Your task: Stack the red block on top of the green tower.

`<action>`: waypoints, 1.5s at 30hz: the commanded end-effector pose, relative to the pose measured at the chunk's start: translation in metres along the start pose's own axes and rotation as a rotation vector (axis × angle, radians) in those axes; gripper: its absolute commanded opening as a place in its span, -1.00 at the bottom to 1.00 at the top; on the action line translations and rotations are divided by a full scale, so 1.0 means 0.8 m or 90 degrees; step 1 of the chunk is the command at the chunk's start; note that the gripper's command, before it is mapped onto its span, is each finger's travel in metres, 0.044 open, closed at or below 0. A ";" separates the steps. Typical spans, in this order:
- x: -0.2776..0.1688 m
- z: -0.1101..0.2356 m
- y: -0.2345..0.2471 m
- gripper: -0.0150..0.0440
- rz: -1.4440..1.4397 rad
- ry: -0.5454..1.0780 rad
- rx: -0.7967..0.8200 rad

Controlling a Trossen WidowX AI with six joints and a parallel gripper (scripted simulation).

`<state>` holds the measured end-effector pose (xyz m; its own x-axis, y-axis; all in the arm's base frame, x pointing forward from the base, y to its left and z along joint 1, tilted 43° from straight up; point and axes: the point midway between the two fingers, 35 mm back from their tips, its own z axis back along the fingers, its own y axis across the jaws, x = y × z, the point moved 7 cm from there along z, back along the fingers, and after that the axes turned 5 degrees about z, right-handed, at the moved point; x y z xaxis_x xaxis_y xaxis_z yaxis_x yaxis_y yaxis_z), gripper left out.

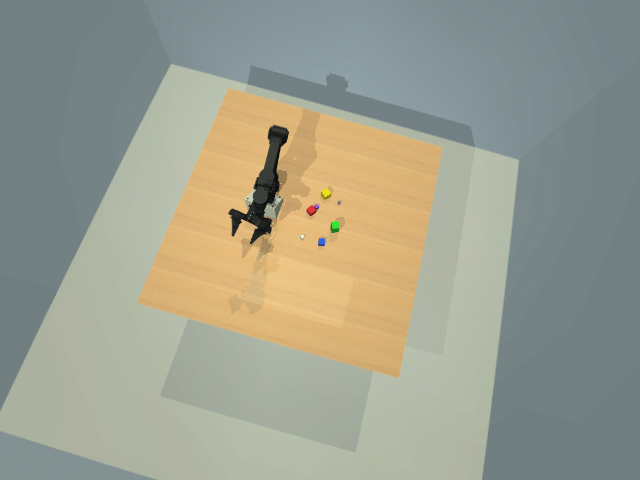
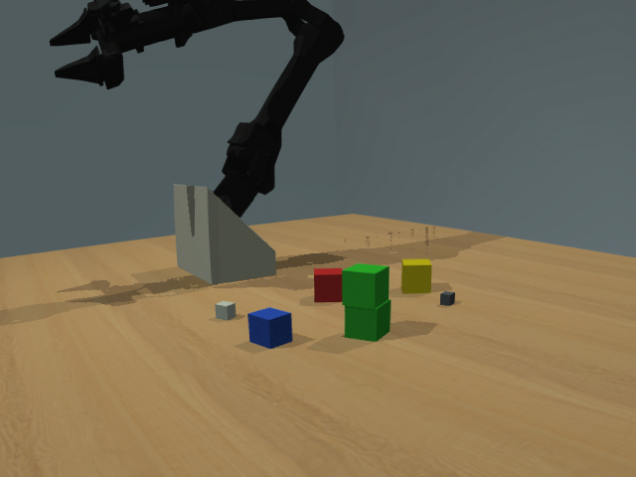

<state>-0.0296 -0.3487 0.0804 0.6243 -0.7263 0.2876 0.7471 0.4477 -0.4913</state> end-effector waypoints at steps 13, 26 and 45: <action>0.051 0.077 0.175 1.00 0.437 -0.114 0.359; 0.028 0.170 0.291 1.00 0.751 -0.197 0.642; -0.035 0.277 0.356 1.00 0.990 -0.260 0.943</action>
<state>0.2167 -0.0887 0.1114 0.5990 0.5387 0.5925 -0.7882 0.5273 0.3174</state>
